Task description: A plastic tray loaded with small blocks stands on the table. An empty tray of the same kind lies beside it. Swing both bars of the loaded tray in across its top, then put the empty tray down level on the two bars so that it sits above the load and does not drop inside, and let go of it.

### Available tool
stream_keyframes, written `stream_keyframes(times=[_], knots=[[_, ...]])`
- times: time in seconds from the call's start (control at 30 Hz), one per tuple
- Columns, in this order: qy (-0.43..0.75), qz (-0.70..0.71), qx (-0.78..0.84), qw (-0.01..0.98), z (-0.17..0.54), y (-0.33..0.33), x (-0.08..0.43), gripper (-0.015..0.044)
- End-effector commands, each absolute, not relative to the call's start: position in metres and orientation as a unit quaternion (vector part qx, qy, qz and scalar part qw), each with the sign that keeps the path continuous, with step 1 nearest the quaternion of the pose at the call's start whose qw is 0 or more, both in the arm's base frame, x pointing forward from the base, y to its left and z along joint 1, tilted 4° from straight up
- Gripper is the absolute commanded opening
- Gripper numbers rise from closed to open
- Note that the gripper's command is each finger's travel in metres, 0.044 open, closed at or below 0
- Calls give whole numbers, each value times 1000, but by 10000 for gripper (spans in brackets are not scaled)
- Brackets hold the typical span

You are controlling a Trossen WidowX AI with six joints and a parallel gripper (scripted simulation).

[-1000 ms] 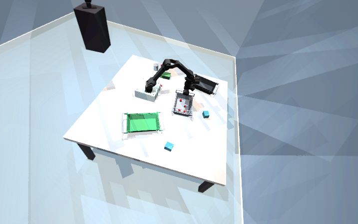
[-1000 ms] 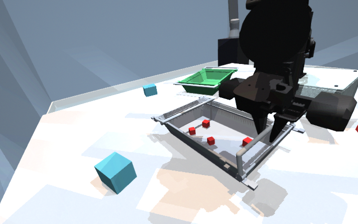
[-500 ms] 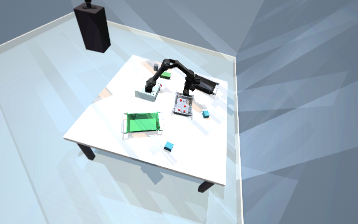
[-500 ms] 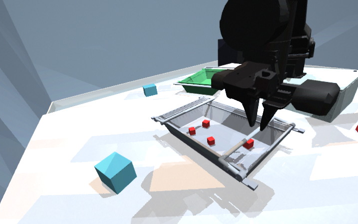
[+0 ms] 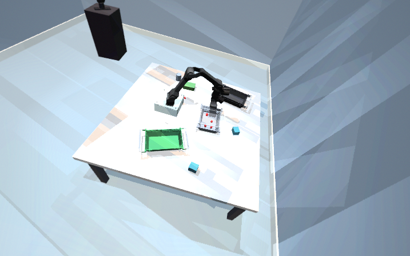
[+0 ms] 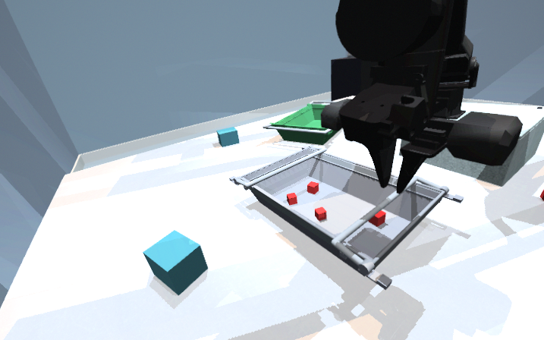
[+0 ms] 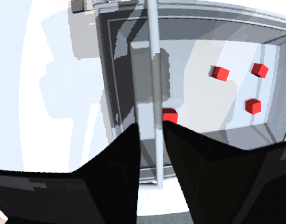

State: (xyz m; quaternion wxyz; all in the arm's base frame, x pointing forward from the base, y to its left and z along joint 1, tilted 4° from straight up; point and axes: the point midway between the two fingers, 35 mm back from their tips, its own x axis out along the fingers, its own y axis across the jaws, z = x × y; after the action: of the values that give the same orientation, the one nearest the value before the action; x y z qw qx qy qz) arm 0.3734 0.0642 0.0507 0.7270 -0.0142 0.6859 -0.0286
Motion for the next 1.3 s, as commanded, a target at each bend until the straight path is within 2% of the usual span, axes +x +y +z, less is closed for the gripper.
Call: stream_keyframes(times=[0.0,0.23,0.33,1.27], knots=[[685,-28,-14,727,50,64,374,80],[685,-28,-14,727,50,64,374,80],[685,-28,-14,727,50,64,374,1],[686,-29,-14,727,51,64,373,0]])
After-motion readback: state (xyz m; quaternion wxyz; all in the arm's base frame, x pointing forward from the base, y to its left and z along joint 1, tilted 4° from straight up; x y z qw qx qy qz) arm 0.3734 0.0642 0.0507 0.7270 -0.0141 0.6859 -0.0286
